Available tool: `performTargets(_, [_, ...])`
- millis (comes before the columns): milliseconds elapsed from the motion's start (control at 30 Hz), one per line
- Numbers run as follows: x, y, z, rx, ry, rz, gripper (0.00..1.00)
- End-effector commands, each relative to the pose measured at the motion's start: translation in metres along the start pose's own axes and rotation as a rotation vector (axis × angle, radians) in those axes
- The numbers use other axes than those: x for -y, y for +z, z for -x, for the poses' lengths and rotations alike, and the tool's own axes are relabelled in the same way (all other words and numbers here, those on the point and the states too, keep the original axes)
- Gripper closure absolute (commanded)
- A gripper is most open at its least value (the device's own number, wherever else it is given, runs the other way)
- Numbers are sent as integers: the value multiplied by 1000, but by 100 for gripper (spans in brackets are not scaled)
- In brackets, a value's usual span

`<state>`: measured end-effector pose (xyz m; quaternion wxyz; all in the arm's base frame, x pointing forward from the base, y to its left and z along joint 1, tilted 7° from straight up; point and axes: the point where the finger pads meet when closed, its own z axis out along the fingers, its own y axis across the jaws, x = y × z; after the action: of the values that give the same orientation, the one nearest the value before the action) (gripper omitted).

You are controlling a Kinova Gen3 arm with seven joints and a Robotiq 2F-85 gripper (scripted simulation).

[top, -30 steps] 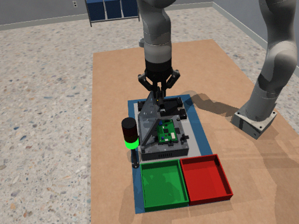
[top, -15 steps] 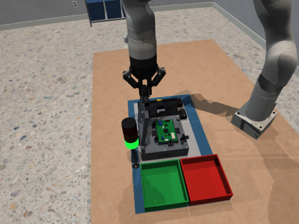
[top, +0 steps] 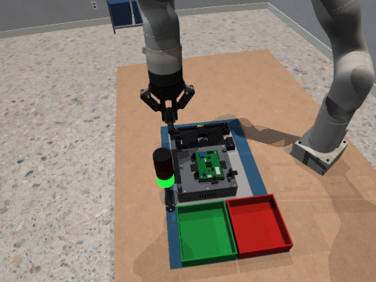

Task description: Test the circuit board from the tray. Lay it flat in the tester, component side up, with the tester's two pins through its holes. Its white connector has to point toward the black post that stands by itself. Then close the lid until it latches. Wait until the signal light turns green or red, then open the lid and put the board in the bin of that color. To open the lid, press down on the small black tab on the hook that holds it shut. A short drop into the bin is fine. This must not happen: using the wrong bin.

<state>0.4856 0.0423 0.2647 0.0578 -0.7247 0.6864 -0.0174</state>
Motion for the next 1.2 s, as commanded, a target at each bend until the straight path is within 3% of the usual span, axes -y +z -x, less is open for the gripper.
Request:
performTargets(0, [7,11,0,11,1,8,100])
performTargets(1167, [25,14,0,11,1,8,100])
